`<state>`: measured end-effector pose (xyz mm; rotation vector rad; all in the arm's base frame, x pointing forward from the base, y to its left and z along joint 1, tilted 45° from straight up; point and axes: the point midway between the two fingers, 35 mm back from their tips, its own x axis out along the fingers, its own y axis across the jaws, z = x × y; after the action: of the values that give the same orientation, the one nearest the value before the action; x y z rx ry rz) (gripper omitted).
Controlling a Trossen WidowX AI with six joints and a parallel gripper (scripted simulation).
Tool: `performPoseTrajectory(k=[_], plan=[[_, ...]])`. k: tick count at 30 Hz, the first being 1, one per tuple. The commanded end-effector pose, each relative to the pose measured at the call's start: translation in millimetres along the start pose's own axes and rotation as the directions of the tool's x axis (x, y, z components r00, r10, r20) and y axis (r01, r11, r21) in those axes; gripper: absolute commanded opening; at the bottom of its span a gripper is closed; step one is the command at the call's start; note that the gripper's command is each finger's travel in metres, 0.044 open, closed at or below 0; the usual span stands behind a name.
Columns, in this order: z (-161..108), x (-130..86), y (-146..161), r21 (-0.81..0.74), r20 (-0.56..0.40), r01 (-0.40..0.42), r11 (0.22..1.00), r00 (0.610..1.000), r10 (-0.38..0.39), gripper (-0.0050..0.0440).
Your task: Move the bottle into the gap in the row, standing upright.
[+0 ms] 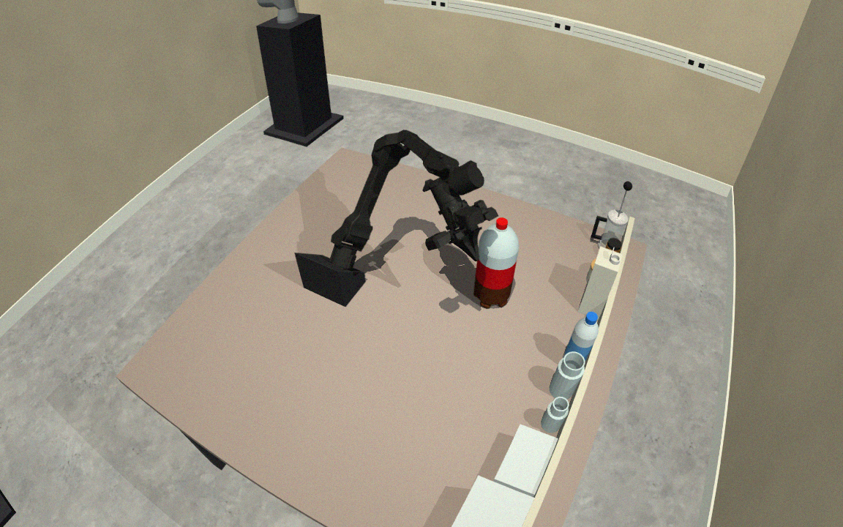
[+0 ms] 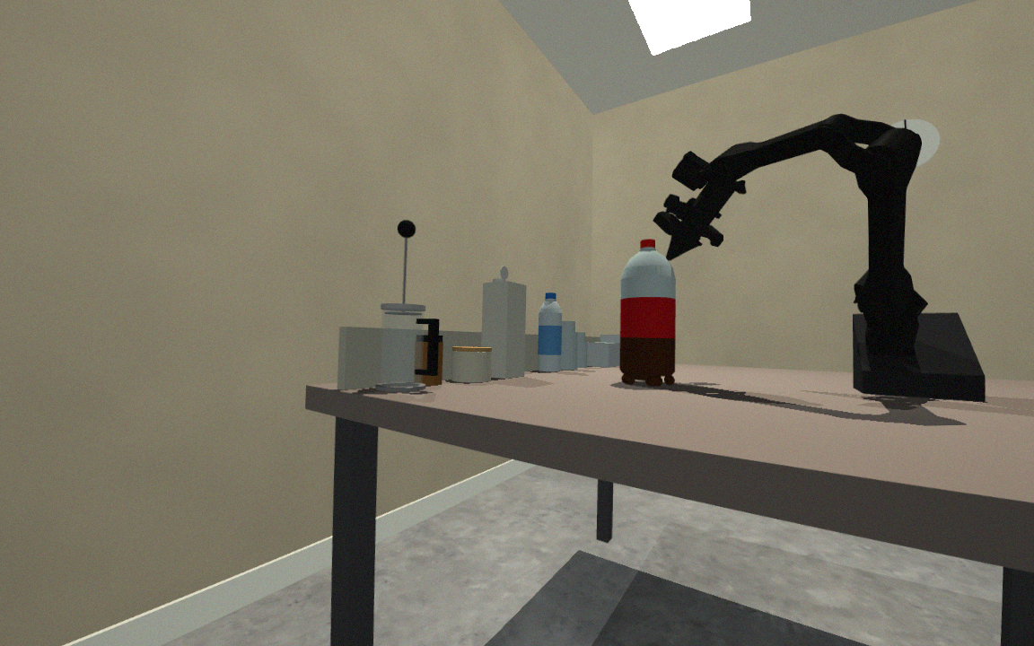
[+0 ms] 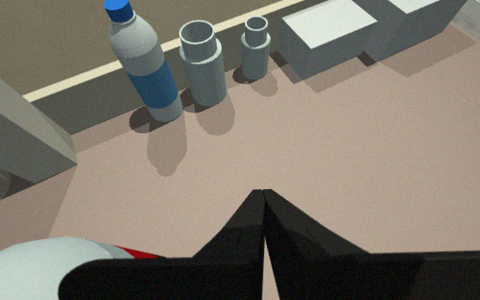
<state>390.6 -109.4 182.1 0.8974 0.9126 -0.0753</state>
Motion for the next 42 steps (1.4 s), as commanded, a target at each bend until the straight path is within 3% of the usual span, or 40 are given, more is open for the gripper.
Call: performPoseTrajectory(k=[1, 8, 12, 14, 26, 42], plan=[[-8, -30, 14, -0.018, 0.048, -0.053, 0.998, 0.997, 0.053, -0.0002], [-28, -79, 35, -0.081, 0.130, -0.140, 0.987, 0.980, 0.149, -0.0005], [-43, -104, 45, -0.125, 0.172, -0.181, 0.975, 0.964, 0.202, -0.0035], [-43, -104, 45, -0.125, 0.172, -0.181, 0.975, 0.964, 0.202, -0.0035], [-98, -163, 68, -0.275, 0.273, -0.271, 0.922, 0.898, 0.345, -0.0050], [-110, -152, 70, -0.277, 0.267, -0.263, 0.924, 0.903, 0.337, -0.0050]])
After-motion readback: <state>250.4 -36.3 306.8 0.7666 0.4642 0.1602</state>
